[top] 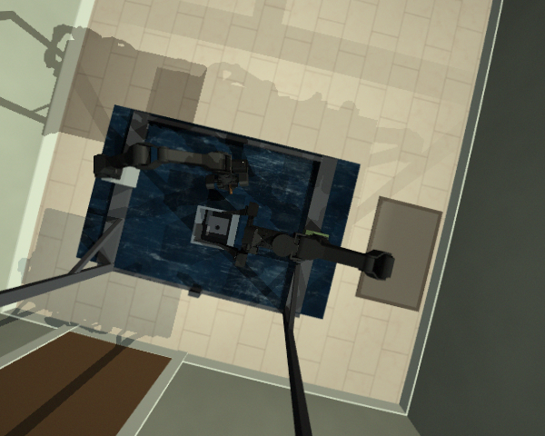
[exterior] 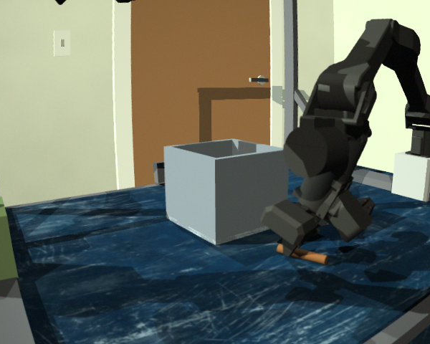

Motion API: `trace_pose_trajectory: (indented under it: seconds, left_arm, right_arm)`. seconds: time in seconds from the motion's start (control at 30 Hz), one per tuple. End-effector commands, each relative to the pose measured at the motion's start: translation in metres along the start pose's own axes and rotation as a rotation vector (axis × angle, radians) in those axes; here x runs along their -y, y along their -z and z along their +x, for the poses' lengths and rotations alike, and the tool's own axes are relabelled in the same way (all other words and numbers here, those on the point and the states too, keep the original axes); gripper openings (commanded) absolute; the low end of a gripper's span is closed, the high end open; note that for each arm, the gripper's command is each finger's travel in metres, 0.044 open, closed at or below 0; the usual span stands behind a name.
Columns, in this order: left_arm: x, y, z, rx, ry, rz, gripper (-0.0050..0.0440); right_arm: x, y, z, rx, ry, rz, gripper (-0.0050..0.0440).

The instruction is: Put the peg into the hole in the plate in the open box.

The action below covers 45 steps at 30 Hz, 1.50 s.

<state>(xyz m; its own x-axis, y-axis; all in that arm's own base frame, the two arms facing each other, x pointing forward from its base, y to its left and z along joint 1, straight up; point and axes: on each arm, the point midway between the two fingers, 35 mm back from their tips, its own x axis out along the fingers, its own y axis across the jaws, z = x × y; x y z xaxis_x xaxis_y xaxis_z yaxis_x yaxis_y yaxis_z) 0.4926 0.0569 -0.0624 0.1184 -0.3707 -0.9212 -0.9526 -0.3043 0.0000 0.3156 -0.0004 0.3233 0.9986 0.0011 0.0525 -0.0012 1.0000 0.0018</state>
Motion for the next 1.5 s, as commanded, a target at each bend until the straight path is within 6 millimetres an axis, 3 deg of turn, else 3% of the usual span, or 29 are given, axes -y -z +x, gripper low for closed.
trace_pose_trajectory:
  seconds: [0.0,1.47]
  left_arm:
    - [0.0039,0.0013,-0.0040,0.003,0.012,0.003,0.0086]
    - [0.0039,0.0013,-0.0040,0.003,0.012,0.003,0.0078]
  right_arm:
    - [0.0001,-0.0053,-0.0017,0.014,0.003,0.002,0.0440]
    - [0.0001,-0.0053,-0.0017,0.014,0.003,0.002,0.0440]
